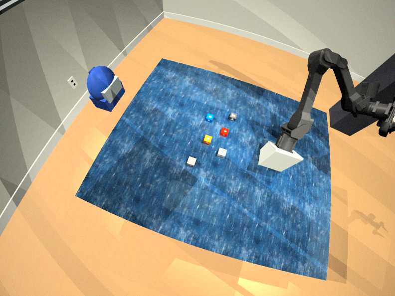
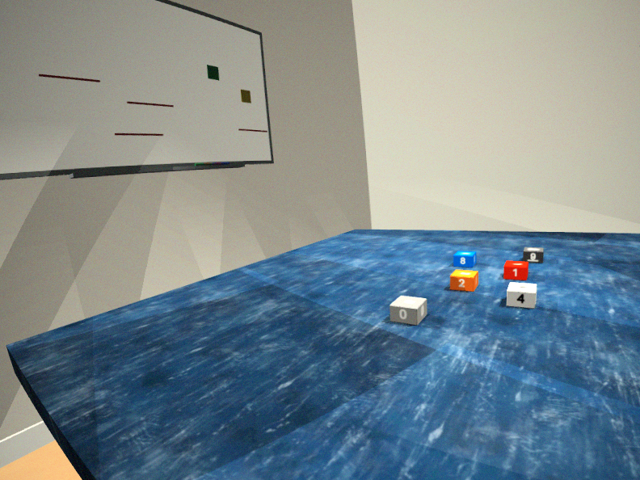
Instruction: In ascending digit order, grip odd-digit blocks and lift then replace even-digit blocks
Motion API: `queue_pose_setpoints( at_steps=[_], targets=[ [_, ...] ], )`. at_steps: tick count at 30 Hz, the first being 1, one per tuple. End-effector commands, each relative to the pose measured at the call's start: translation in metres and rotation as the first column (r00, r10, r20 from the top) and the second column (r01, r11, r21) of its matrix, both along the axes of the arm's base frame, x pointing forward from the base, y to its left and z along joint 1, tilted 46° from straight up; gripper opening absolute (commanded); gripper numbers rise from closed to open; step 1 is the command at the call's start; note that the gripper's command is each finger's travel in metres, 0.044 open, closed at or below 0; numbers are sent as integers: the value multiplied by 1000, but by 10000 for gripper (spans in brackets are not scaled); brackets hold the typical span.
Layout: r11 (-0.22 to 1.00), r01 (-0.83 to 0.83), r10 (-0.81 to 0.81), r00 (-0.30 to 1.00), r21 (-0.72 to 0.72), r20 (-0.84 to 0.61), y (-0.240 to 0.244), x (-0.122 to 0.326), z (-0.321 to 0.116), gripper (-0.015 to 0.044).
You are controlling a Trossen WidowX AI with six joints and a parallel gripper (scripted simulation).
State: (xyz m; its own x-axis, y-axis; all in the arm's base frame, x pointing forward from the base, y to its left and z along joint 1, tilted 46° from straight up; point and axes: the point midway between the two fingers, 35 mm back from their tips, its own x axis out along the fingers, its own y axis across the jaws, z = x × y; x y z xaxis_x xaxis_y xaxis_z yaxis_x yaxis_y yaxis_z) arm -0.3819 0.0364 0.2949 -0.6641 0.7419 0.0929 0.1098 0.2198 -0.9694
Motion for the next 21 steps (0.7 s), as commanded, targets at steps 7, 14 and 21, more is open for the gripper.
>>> queue_pose_setpoints(
  at_steps=[7, 14, 21],
  targets=[
    [969, -242, 242, 970, -44, -23, -80, -1, 2, 400],
    [789, -602, 600, 798, -126, -61, -209, 35, 5, 400],
    [493, -842, 846, 522, -220, -106, -312, 111, 8, 400]
  ],
)
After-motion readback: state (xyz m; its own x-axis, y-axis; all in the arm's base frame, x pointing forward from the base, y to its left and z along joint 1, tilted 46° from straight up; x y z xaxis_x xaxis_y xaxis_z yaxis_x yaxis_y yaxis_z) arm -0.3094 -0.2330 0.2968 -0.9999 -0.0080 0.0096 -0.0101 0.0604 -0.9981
